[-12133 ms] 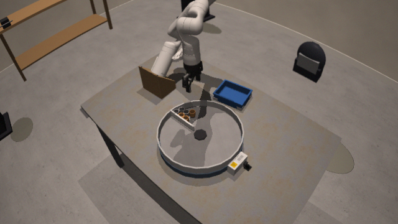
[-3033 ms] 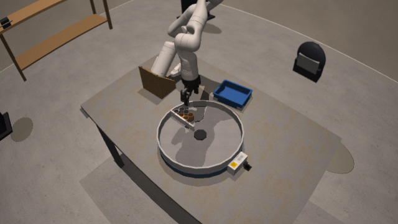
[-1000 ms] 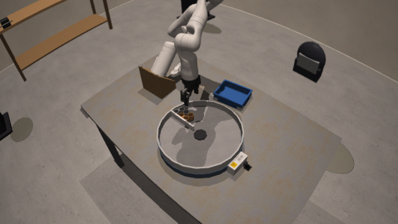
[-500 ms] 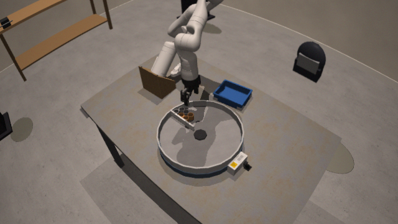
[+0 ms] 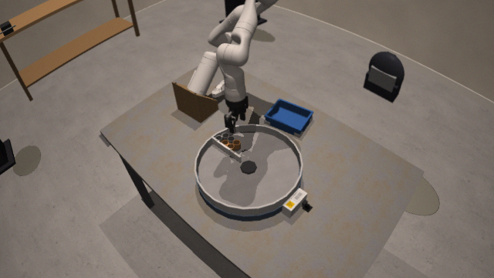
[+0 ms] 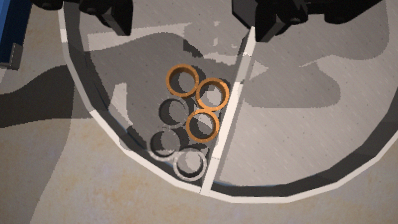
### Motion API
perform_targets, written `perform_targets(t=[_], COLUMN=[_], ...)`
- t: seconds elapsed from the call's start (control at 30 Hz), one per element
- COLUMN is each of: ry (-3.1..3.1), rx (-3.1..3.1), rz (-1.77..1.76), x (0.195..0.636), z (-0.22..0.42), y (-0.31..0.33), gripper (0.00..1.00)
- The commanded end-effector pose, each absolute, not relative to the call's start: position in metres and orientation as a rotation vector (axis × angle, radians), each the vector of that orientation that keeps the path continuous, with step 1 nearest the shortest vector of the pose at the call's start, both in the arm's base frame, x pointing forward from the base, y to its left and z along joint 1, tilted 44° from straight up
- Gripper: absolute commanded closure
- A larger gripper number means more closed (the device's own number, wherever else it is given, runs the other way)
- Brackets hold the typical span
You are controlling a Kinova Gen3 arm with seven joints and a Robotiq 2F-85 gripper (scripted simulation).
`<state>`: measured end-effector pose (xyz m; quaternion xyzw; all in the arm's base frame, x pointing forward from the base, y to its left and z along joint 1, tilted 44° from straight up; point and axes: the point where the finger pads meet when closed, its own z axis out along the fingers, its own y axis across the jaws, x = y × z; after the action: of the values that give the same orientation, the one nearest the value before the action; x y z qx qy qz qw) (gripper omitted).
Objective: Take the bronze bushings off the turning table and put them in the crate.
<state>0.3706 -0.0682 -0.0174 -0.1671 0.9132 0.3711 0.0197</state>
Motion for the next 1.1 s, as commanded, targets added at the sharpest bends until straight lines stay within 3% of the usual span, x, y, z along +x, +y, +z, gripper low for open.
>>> perform_targets(t=[0.0,1.07], ry=[2.839,2.839], rx=[-0.517,-0.516], rz=[1.172,1.172], x=[0.358,0.344], z=[-0.025,-0.042], y=[-0.053,-0.029], gripper=[0.85,0.86])
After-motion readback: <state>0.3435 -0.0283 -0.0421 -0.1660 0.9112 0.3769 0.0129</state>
